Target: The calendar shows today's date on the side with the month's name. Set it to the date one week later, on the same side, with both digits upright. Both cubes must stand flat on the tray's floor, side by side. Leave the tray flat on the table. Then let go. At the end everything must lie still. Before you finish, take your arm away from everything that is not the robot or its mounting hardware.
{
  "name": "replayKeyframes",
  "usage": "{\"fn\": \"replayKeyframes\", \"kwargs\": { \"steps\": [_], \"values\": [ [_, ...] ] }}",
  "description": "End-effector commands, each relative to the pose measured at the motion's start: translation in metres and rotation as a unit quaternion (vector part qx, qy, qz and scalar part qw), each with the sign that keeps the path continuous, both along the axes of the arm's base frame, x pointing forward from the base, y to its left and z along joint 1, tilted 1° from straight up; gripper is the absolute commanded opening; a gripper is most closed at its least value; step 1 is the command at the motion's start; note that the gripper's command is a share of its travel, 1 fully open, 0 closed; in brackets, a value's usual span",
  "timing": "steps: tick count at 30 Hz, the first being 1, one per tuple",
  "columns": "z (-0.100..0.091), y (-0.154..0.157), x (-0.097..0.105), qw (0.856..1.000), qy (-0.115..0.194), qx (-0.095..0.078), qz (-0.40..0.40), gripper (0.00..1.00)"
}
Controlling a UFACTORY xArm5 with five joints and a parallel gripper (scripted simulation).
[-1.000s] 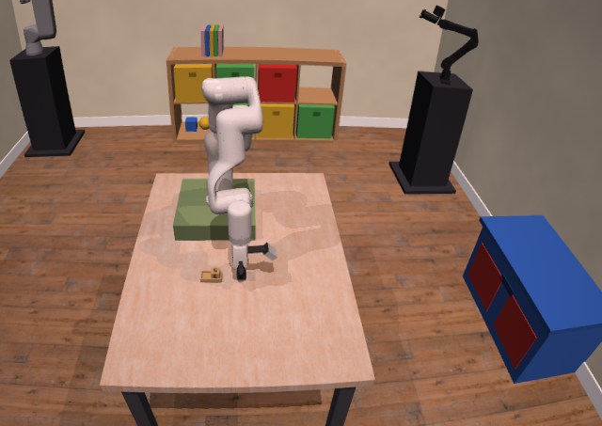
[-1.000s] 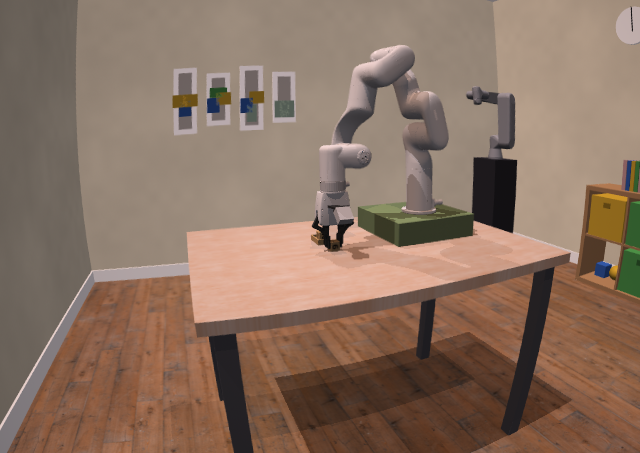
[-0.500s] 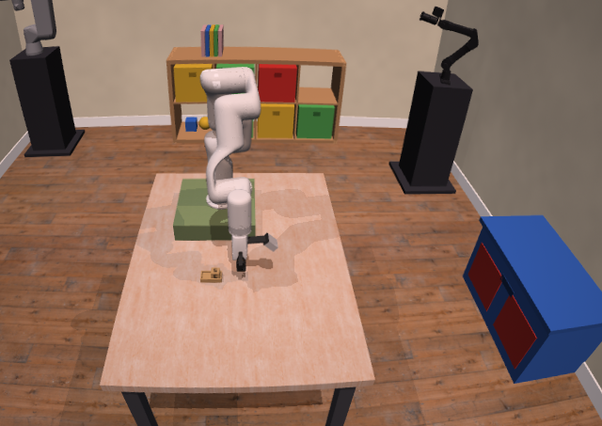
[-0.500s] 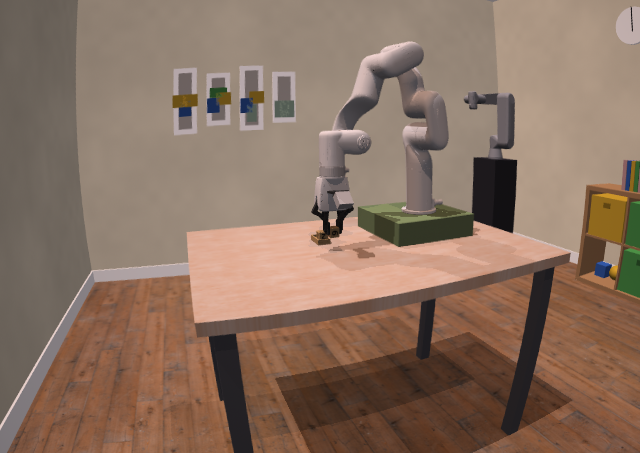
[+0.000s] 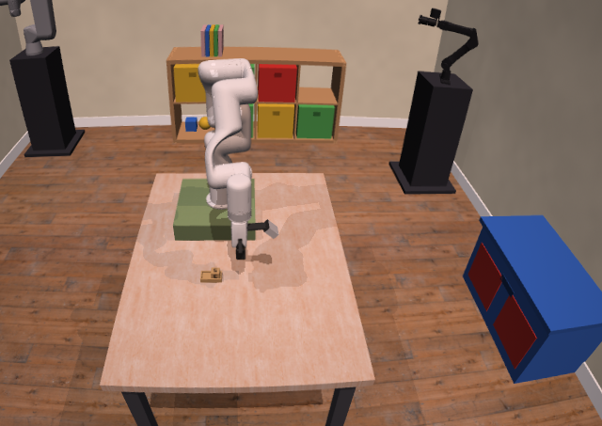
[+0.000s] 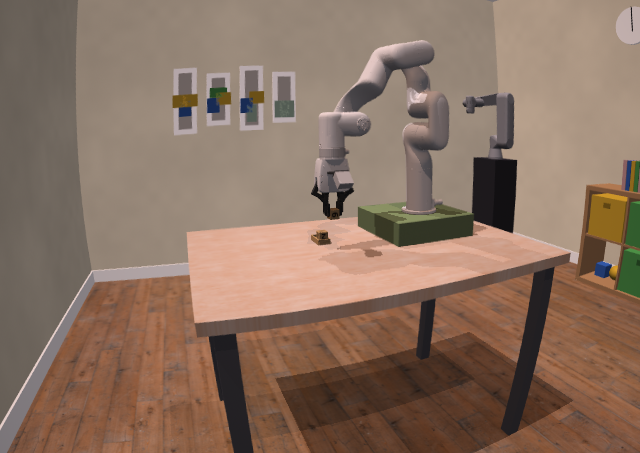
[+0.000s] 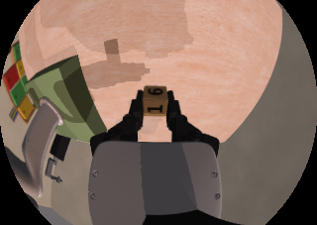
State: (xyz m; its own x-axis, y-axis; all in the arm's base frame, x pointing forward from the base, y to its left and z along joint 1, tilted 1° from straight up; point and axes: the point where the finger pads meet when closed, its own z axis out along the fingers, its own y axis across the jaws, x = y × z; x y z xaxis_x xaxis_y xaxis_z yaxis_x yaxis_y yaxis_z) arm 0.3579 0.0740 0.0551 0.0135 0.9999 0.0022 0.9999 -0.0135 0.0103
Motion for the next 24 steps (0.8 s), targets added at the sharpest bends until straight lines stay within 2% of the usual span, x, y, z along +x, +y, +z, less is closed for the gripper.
{"fn": "replayKeyframes", "kwargs": {
  "steps": [1, 6, 8, 9, 10, 11, 12, 13, 14, 17, 24],
  "values": [
    [0.002, 0.0, 0.001, 1.0, -0.002, 0.0, 0.0, 0.27],
    [0.003, -0.009, 0.003, 1.0, -0.002, 0.0, 0.0, 0.27],
    [0.006, -0.049, 0.006, 1.0, -0.002, -0.001, -0.002, 0.27],
    [0.006, -0.049, 0.006, 1.0, -0.002, -0.001, -0.002, 0.27],
    [0.009, -0.074, 0.006, 1.0, -0.002, -0.001, -0.003, 0.27],
    [0.009, -0.074, 0.006, 1.0, -0.002, -0.001, -0.003, 0.27],
    [0.011, -0.097, 0.005, 1.0, -0.002, -0.001, -0.004, 0.27],
    [0.011, -0.097, 0.005, 1.0, -0.002, -0.001, -0.004, 0.27],
    [0.012, -0.114, 0.003, 1.0, -0.002, -0.002, -0.005, 0.27],
    [0.013, -0.123, 0.001, 1.0, -0.002, -0.002, -0.005, 0.27],
    [0.013, -0.123, 0.001, 1.0, -0.002, -0.002, -0.005, 0.27]
  ]
}}
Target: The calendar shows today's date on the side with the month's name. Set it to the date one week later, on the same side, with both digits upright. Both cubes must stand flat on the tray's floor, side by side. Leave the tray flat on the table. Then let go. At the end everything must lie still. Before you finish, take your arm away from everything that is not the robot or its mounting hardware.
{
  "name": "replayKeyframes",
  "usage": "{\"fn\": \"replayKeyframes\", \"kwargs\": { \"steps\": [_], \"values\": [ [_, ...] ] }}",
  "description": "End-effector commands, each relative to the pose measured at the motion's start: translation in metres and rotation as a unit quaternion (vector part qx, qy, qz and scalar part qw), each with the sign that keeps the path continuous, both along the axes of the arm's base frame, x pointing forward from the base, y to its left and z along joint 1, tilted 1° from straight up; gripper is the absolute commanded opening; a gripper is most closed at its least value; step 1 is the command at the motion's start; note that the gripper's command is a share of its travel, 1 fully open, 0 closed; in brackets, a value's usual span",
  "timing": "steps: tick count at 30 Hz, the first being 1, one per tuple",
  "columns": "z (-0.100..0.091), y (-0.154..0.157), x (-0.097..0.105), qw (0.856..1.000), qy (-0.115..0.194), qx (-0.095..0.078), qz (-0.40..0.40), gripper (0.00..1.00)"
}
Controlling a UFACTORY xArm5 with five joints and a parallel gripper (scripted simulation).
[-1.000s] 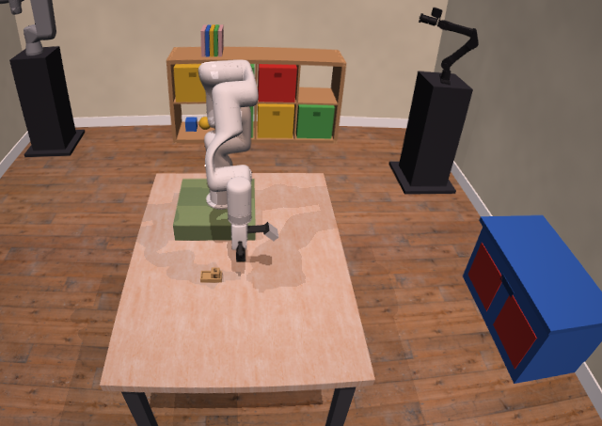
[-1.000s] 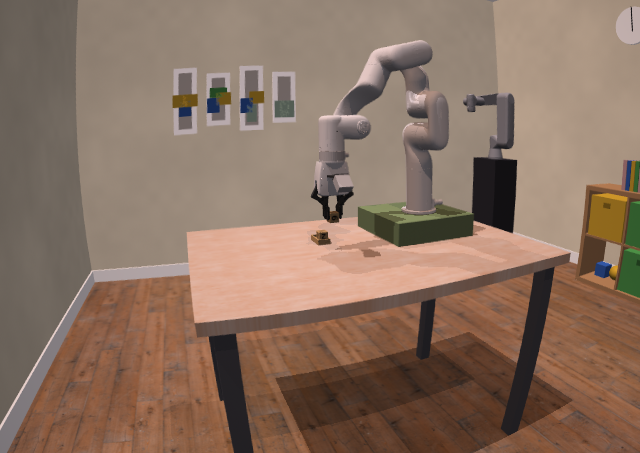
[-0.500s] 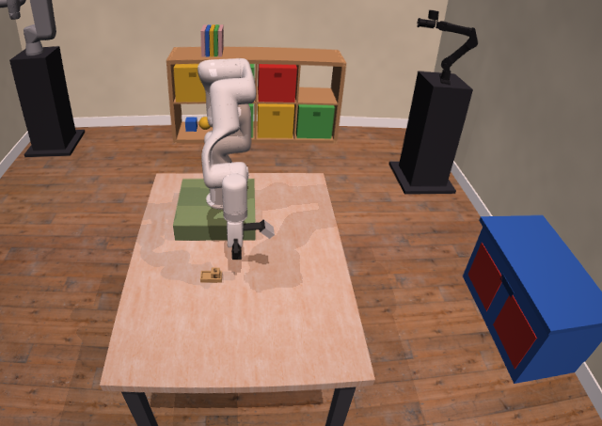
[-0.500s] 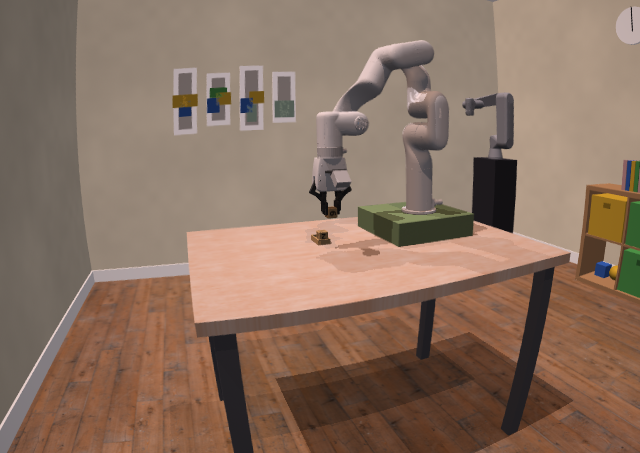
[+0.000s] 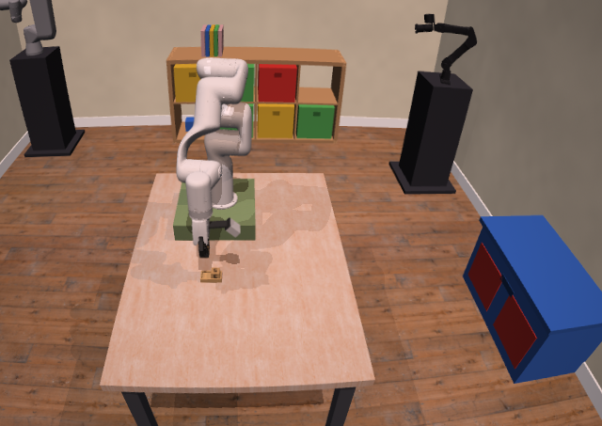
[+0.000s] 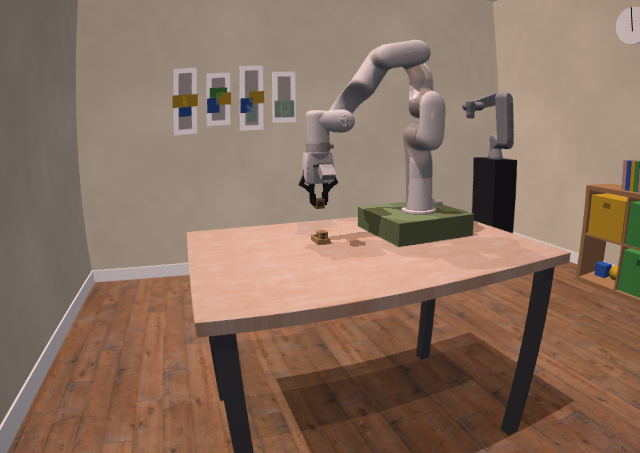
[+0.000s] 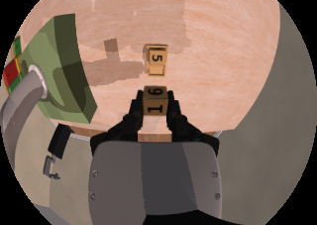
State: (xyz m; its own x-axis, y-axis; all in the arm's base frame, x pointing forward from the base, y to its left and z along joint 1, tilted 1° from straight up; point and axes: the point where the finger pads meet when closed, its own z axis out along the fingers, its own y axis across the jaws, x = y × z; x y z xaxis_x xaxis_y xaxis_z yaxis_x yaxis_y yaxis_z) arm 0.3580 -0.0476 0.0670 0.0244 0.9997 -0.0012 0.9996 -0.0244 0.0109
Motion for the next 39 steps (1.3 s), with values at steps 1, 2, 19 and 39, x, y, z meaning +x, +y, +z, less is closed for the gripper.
{"fn": "replayKeyframes", "kwargs": {
  "steps": [1, 2, 19, 39],
  "values": [
    [0.001, -0.001, 0.001, 1.0, -0.002, 0.0, 0.0, 0.27],
    [0.001, -0.001, 0.001, 1.0, -0.002, 0.0, 0.0, 0.27],
    [-0.015, -0.001, 0.001, 1.0, -0.002, 0.0, 0.0, 0.27],
    [-0.063, -0.001, 0.002, 1.0, -0.002, 0.0, 0.0, 0.27]
  ]
}}
